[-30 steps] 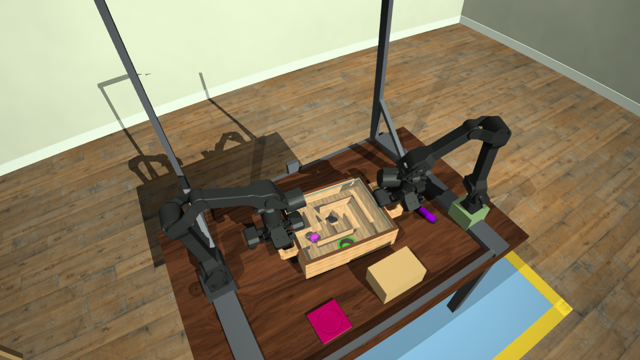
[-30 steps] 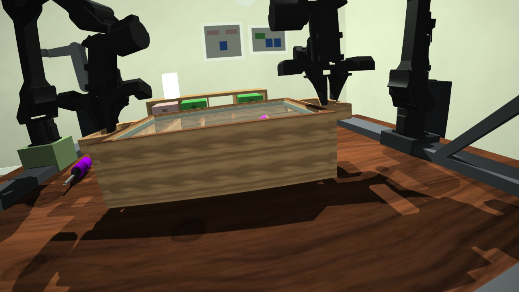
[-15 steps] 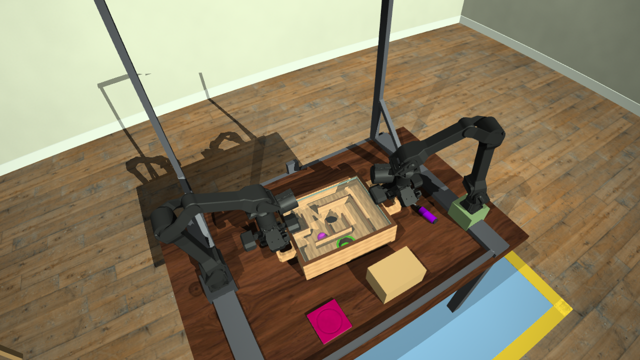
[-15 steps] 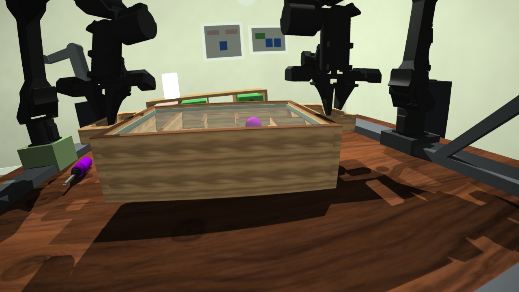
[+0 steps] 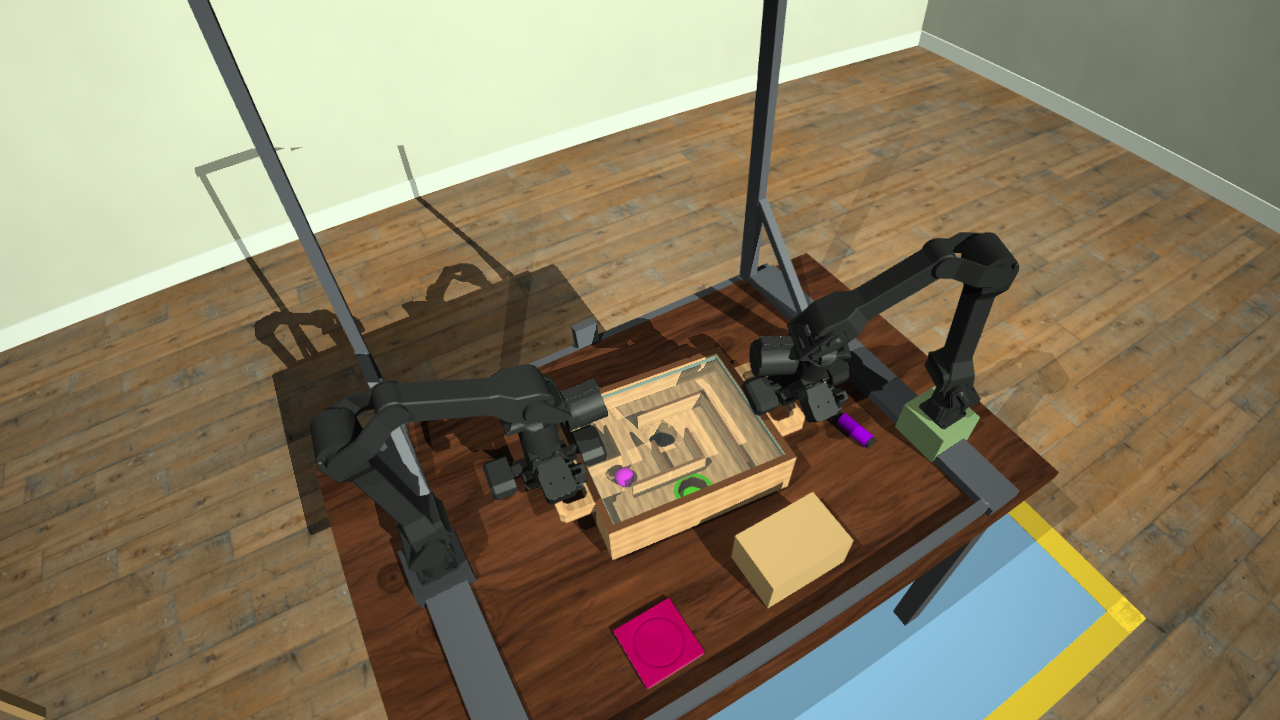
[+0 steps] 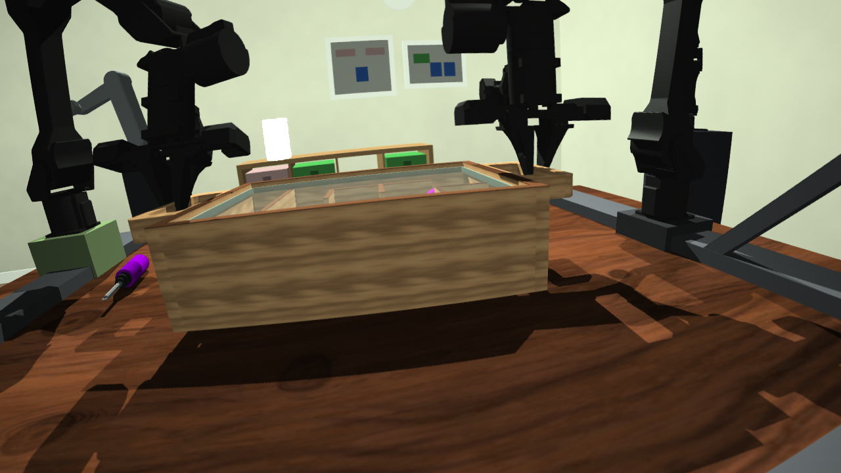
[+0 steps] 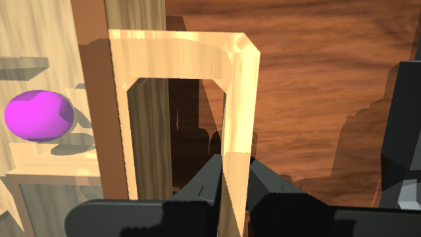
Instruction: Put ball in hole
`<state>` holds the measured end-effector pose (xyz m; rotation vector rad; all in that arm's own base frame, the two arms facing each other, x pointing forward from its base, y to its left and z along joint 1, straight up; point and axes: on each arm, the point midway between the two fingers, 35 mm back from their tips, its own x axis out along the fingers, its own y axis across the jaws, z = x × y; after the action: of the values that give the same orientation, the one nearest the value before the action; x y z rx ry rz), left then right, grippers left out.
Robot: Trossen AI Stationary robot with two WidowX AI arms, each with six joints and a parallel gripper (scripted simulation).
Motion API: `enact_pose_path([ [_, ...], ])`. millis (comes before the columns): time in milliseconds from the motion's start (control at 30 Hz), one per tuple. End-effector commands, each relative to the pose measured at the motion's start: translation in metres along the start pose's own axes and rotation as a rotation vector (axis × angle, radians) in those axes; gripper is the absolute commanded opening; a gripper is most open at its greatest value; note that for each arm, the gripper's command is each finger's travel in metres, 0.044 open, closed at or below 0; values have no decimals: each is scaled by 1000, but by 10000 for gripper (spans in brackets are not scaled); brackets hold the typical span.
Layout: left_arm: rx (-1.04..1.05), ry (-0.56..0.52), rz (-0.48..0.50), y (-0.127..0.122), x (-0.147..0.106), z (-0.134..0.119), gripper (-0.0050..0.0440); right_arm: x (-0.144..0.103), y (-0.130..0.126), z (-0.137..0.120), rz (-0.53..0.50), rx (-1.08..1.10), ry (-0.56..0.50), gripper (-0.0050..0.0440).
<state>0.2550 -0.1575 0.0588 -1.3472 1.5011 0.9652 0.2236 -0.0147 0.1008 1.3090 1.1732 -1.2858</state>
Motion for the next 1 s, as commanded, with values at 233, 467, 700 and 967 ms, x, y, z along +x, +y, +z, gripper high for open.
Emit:
enact_pose_path([
  [233, 34, -2, -75, 2, -3, -11, -50, -23, 6, -5, -11, -2, -32, -50],
  [467, 23, -2, -39, -3, -8, -13, -50, -13, 0, -4, 11, -4, -25, -50],
  [700, 10, 25, 8, -7, -20, -15, -50, -1, -4, -2, 67, -5, 0, -50],
  [967, -3, 20, 48, -11, -29, -17, -50, 8, -5, -3, 109, -2, -7, -50],
])
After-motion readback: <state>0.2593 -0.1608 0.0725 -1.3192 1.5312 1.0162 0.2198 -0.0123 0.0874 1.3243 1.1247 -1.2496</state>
